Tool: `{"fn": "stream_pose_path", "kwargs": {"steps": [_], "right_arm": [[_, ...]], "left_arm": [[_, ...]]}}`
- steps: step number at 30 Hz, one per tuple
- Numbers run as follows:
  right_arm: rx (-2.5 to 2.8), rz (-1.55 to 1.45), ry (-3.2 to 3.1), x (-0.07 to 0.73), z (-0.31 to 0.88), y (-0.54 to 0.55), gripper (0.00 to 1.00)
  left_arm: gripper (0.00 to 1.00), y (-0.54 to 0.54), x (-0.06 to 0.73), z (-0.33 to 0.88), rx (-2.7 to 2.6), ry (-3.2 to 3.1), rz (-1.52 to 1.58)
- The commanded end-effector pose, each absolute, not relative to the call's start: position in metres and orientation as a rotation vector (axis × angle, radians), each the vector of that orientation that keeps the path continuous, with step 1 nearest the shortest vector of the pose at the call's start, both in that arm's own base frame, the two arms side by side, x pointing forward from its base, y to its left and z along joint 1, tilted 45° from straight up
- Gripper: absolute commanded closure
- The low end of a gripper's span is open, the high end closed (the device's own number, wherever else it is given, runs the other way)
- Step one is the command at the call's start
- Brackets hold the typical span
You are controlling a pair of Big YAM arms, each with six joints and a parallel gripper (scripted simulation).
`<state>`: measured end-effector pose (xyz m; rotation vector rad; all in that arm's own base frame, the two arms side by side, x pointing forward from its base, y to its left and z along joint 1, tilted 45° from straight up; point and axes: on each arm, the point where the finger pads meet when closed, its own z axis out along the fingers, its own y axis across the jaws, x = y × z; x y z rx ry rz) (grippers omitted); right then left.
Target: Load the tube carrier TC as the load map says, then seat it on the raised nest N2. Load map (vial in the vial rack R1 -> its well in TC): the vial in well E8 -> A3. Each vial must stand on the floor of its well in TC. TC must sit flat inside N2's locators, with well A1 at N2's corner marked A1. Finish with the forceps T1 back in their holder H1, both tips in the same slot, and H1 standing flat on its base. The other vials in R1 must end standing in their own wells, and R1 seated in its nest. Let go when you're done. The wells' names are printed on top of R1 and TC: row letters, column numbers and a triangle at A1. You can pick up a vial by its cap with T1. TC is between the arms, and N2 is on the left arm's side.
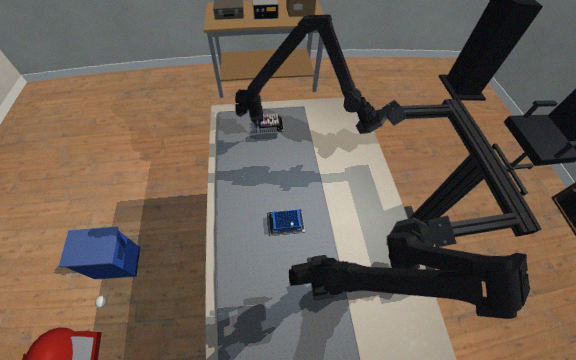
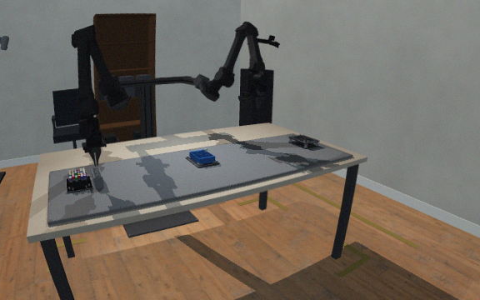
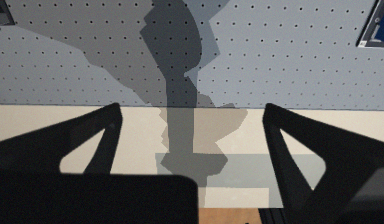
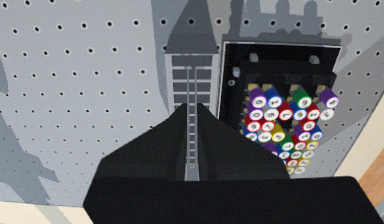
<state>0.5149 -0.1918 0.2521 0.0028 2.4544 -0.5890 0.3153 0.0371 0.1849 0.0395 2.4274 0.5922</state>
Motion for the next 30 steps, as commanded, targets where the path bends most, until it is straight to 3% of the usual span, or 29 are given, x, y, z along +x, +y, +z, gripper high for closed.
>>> {"fn": "stream_pose_path", "kwargs": {"steps": [1,30], "right_arm": [[0.012,-0.605,2.420,0.525,0.265,-0.203,0.93],[0.006,-0.596,2.423,0.523,0.262,-0.196,0.93]], "left_arm": [[0.00,0.036,0.319,0.194,0.048,2.413,0.590],[0.00,0.036,0.319,0.194,0.048,2.413,0.590]]}}
